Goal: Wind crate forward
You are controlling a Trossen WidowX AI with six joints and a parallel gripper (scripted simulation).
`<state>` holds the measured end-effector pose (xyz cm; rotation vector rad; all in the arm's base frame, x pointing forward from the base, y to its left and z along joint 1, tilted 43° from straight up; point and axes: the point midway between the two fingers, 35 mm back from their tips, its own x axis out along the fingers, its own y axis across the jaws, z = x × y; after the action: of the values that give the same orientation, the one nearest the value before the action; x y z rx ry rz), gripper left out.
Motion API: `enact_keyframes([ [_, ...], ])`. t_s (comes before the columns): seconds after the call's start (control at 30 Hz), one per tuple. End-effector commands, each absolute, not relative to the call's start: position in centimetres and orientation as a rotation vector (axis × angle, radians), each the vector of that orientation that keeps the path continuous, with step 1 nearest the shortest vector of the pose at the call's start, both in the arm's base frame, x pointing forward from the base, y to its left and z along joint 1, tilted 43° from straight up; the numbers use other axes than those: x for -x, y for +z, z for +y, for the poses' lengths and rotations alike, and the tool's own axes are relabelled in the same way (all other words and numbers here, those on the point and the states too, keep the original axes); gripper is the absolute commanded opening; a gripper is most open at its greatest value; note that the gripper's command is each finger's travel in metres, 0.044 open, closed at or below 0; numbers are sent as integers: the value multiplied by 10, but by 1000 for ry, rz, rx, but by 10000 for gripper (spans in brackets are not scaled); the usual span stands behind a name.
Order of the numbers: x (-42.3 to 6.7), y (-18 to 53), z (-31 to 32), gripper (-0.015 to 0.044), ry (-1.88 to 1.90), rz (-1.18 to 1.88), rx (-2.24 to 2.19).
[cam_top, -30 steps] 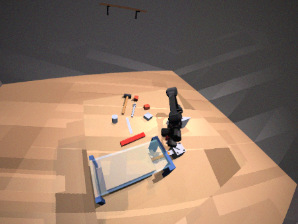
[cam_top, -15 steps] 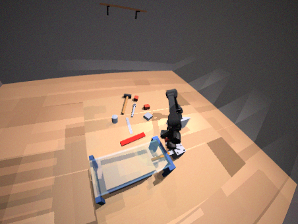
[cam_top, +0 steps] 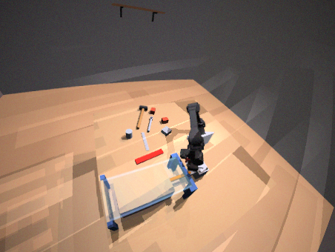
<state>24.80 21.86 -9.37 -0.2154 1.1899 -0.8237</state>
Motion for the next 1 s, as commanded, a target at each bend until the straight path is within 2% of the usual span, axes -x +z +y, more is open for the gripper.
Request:
enact_keyframes([
  [0.0, -253, -102, 228, 0, -813, 1183, 196],
  [0.97, -256, -128, 260, 0, -811, 1184, 193],
])
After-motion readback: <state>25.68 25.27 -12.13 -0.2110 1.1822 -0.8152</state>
